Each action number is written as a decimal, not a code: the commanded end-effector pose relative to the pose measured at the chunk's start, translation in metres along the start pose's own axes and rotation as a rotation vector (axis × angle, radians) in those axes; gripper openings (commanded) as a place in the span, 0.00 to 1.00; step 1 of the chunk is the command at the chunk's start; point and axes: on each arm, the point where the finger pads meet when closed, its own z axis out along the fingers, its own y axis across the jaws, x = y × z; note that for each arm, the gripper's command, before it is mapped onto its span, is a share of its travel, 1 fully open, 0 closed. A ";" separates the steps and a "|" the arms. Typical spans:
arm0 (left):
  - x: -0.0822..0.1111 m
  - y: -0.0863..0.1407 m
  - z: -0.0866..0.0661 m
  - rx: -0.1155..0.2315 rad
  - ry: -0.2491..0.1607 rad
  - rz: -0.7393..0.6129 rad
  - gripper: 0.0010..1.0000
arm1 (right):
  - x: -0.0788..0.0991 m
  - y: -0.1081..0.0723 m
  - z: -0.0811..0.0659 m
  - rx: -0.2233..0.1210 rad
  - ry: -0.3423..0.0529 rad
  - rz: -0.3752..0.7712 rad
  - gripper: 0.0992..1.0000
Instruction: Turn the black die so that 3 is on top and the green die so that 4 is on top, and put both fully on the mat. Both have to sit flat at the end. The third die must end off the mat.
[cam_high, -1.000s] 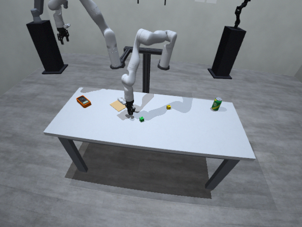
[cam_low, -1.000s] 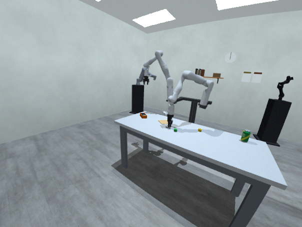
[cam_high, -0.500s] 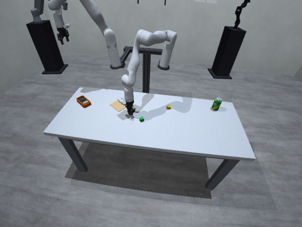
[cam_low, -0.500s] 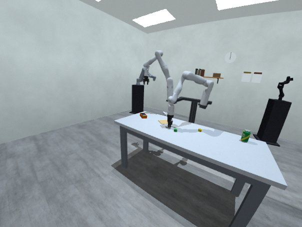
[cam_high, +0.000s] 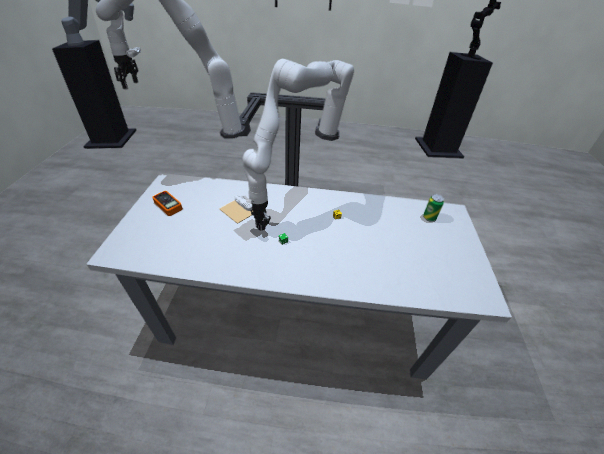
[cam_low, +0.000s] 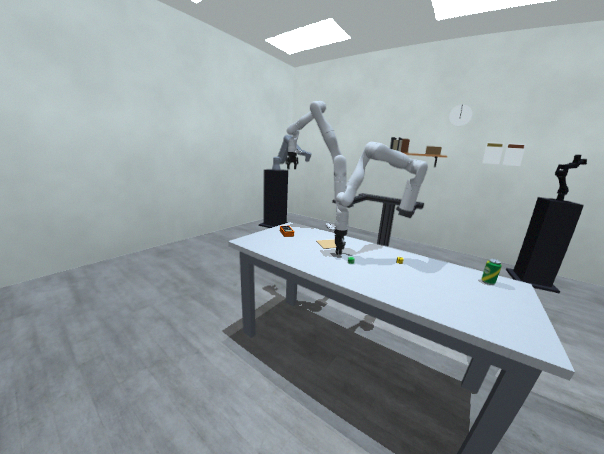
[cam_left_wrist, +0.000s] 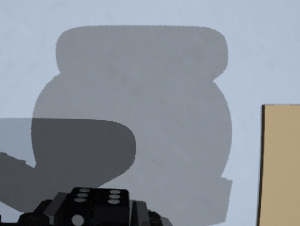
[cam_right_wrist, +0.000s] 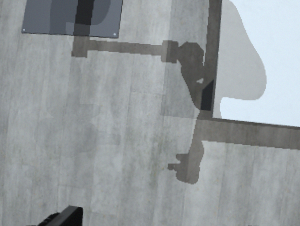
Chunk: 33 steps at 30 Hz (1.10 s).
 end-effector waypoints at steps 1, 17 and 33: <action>0.001 0.000 -0.001 0.001 0.002 0.000 0.34 | 0.000 0.000 -0.001 0.000 -0.002 0.000 1.00; 0.001 0.000 -0.001 0.001 0.002 0.000 0.34 | 0.000 0.000 -0.001 0.000 -0.002 0.000 1.00; 0.001 0.000 -0.004 0.001 0.002 0.000 0.34 | 0.000 0.000 -0.001 0.000 -0.002 0.000 1.00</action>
